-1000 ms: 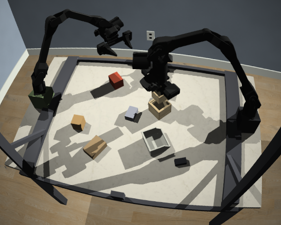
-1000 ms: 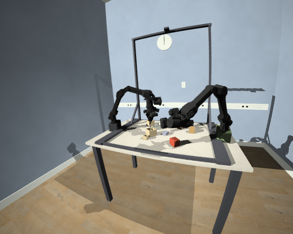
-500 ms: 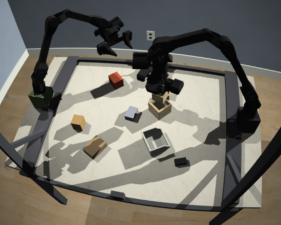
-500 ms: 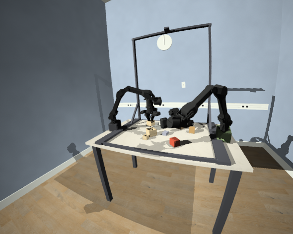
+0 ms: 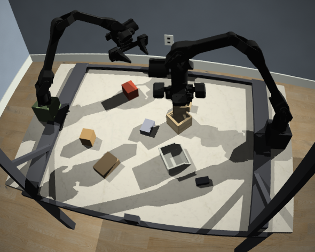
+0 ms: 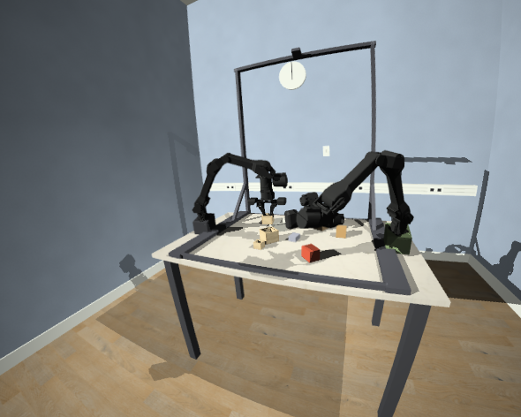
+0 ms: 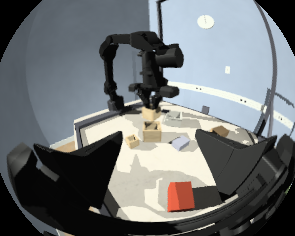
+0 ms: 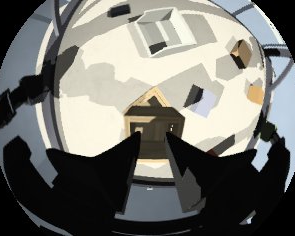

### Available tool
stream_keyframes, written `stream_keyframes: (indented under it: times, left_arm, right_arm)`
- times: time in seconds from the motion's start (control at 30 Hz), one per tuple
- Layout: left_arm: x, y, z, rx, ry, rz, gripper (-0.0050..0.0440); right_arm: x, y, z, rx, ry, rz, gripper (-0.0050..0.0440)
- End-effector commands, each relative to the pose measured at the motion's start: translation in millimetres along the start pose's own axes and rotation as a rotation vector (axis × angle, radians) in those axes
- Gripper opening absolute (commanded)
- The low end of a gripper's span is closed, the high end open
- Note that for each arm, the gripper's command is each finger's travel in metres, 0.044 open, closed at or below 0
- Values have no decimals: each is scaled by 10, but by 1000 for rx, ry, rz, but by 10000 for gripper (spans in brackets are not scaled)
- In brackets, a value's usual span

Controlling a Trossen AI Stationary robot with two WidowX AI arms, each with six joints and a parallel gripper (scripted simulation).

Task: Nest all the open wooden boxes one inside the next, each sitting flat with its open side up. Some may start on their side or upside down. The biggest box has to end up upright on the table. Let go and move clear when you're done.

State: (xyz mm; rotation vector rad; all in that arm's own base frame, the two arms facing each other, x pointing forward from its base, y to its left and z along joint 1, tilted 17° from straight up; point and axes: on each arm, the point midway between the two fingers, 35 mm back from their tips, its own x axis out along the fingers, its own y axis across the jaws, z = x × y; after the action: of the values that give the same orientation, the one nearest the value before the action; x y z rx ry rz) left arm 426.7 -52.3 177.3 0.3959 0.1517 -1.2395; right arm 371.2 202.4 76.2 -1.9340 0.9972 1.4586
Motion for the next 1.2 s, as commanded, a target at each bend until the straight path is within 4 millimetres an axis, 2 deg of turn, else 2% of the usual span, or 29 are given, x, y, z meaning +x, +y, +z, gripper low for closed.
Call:
stream_keyframes:
  times: [0.0,0.47,0.73,0.97,1.17]
  left_arm:
    - [-27,32,82,27,-2,8,400]
    - [-27,32,82,27,-2,8,400]
    - [-27,32,82,27,-2,8,400]
    - [-27,32,82,27,-2,8,400]
    - [-27,32,82,27,-2,8,400]
  right_arm:
    - [-94,-29,-14,-103,5,-27,208]
    - [-92,-29,-13,-569,11,-25,208]
    - [-110,-29,-25,-603,12,-29,208]
    - [24,-6,-11,-642,6,-7,208]
    - [20,-11,-22,-658,11,-20,208]
